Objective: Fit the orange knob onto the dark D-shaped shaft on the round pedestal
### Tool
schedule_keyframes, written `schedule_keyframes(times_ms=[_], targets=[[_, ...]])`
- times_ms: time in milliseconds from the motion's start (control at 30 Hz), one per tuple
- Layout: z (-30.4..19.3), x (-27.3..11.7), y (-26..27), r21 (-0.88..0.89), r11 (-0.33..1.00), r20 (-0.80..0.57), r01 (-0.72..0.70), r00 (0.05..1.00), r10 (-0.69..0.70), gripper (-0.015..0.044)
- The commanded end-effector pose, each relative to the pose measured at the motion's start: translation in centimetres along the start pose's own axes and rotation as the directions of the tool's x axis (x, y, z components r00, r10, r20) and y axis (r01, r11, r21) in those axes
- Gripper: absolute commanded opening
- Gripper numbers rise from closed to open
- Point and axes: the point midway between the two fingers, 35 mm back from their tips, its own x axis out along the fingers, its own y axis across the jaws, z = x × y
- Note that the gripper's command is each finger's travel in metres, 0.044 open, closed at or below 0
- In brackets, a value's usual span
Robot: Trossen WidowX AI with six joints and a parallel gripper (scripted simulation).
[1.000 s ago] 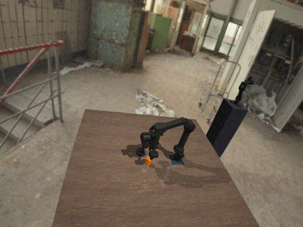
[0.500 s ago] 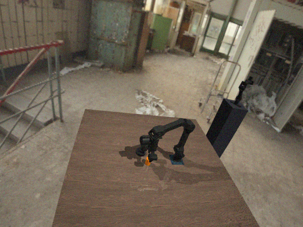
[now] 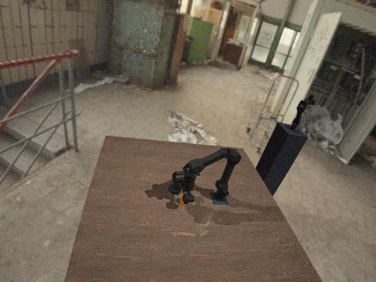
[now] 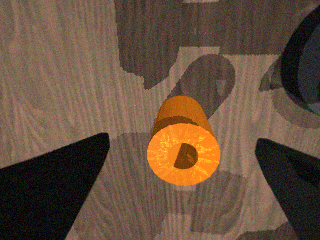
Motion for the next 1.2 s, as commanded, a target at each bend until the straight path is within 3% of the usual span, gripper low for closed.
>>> schedule_keyframes(times_ms=[0,733,1067,1167], targets=[[-0.1,0.9,-0.1,0.003,1.000,-0.007,0.006,1.000,-0.006,0.0440],[-0.3,4.1,-0.2,0.003,1.000,-0.007,0.006,1.000,-0.006,0.0440],[-0.3,4.1,-0.2,0.003,1.000,-0.007,0.006,1.000,-0.006,0.0177],[-0.3,4.1,-0.2,0.003,1.000,-0.007,0.006,1.000,-0.006,0.0157]])
